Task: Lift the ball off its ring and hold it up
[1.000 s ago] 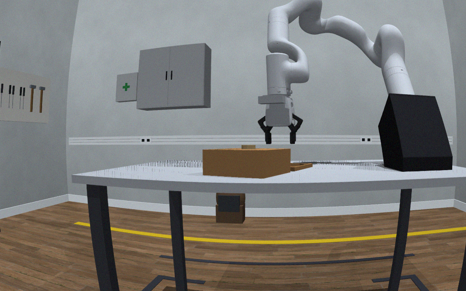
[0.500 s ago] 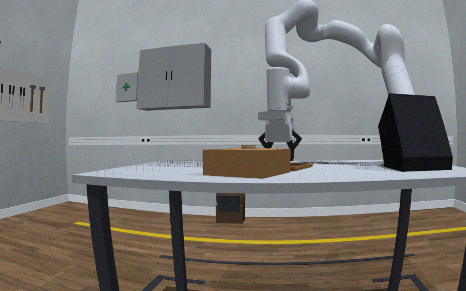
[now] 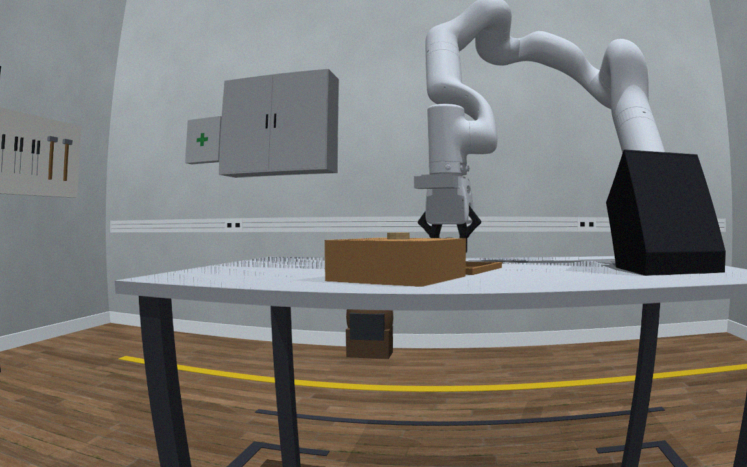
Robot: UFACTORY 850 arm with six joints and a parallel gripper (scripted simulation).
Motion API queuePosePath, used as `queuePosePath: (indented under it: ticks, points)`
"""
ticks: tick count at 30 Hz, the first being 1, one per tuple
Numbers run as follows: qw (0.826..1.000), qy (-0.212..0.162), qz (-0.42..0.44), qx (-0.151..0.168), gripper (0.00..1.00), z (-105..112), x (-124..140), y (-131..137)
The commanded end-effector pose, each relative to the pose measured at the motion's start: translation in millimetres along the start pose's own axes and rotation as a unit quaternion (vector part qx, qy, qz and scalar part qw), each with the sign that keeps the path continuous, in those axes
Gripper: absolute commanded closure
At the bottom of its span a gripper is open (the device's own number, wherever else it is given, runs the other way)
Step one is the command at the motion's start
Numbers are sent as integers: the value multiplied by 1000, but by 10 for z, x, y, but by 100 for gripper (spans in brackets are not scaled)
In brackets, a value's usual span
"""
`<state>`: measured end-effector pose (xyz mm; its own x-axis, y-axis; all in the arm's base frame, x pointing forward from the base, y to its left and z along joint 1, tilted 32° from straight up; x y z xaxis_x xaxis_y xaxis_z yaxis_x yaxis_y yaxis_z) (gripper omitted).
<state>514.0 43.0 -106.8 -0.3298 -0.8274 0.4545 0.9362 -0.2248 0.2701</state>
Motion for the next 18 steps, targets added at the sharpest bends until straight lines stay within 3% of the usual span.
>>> queuePosePath:
  ticks: [1, 5, 18]
  points:
    - [1000, 0, -1, 2, 100, 425, -7, 21]
    - [1000, 0, -1, 2, 100, 692, -10, 28]
    - [1000, 0, -1, 2, 100, 696, -10, 28]
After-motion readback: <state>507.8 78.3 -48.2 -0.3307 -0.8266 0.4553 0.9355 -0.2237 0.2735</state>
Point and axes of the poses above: the point where the finger pads meet when closed, its own z axis back along the fingers, its own y axis across the jaws, x = y × z, the point moved 3 cm from there along z, back along the fingers, and after that the axes turned 8 degrees about -z, right-handed, at the moved point
